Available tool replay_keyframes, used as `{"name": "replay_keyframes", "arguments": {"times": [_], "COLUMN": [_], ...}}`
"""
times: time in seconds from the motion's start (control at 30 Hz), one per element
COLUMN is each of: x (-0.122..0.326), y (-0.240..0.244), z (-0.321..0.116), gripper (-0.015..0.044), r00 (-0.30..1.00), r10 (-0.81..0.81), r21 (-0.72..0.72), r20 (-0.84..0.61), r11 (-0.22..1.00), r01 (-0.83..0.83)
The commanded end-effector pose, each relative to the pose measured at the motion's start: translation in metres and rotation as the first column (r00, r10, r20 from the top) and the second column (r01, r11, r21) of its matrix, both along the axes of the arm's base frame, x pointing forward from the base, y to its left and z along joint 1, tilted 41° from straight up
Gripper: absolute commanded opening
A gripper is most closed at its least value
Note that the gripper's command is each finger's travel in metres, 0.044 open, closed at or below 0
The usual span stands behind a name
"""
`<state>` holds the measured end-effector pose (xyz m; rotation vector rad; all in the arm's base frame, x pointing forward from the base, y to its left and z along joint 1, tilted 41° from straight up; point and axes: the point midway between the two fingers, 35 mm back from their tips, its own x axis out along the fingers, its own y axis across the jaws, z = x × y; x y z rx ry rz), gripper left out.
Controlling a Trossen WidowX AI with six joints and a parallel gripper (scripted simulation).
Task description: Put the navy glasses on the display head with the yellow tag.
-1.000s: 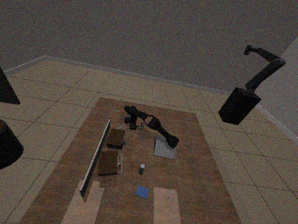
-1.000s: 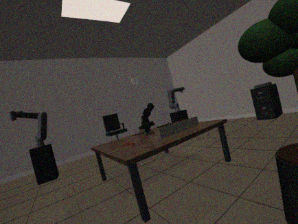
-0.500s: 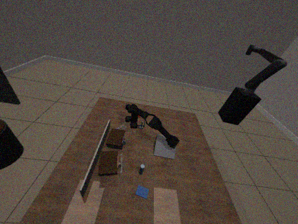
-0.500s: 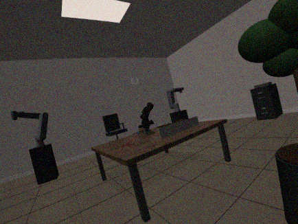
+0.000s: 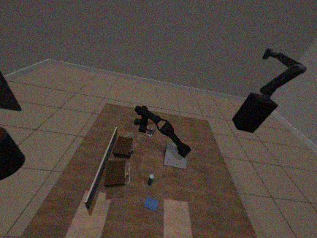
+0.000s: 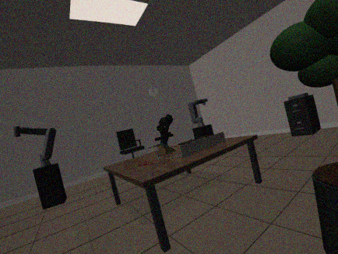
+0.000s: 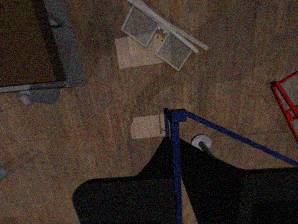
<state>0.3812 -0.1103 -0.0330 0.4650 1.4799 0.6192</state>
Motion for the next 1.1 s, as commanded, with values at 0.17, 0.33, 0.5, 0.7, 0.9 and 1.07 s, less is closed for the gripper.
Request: {"name": "replay_keyframes", "arguments": {"times": [0.17,0.33,0.5,0.7,0.9,1.07], "x": [-0.002,-0.004,-0.005,-0.008,-0.011,-0.014], "y": [-0.017,-0.026,-0.035,-0.045,-0.055,-0.063], "z": [-0.011,-0.018,-0.024,-0.033,-0.041,-0.048], "gripper": [0.0,0.0,0.0,0.0,0.0,0.0], "r00": [0.95,0.873,0.764,0.597,0.398,0.217], "r10": [-0.243,-0.379,-0.502,-0.626,-0.716,-0.764], "r21": [-0.036,-0.077,-0.133,-0.217,-0.315,-0.404], "r20": [-0.197,-0.307,-0.405,-0.502,-0.573,-0.608], "r11": [0.97,0.924,0.859,0.759,0.641,0.533], "r01": [0.241,0.375,0.494,0.614,0.7,0.744]}}
